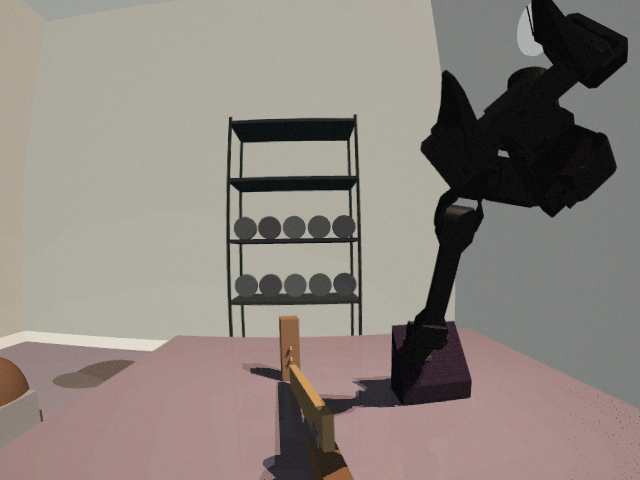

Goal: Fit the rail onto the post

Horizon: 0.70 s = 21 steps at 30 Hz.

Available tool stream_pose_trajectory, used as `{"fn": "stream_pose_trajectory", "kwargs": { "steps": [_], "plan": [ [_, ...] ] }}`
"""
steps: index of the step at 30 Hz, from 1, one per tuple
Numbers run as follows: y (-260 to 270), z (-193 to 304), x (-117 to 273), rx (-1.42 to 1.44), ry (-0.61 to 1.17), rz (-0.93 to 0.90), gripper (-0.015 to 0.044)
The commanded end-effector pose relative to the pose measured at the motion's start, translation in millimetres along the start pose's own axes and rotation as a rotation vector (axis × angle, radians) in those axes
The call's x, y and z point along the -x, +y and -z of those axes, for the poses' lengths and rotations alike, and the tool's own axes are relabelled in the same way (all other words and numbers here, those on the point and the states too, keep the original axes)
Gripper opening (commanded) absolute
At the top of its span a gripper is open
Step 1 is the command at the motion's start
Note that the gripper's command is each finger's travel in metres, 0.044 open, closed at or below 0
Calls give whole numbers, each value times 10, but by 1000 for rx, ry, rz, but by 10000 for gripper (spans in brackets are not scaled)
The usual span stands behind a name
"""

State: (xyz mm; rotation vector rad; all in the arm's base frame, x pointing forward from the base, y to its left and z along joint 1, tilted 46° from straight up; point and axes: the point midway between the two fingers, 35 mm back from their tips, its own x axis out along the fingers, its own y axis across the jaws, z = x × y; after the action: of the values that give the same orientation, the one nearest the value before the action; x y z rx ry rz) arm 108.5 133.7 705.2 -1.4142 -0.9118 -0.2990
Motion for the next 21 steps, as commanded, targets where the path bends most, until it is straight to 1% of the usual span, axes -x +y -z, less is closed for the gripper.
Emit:
{"fn": "stream_pose_trajectory", "kwargs": {
  "steps": [1,2,5,10,13,17,21],
  "plan": [
    [10,-1,-3,3,2,-3,426],
    [40,-4,-11,14,7,-11,440],
    [221,-41,-62,75,27,-53,440],
    [607,-380,-184,205,-52,-103,440],
    [744,-445,-216,164,-65,-127,440],
    [1332,-734,-315,289,-163,-219,440],
    [1991,-895,-358,399,-259,-333,440]
  ]
}}
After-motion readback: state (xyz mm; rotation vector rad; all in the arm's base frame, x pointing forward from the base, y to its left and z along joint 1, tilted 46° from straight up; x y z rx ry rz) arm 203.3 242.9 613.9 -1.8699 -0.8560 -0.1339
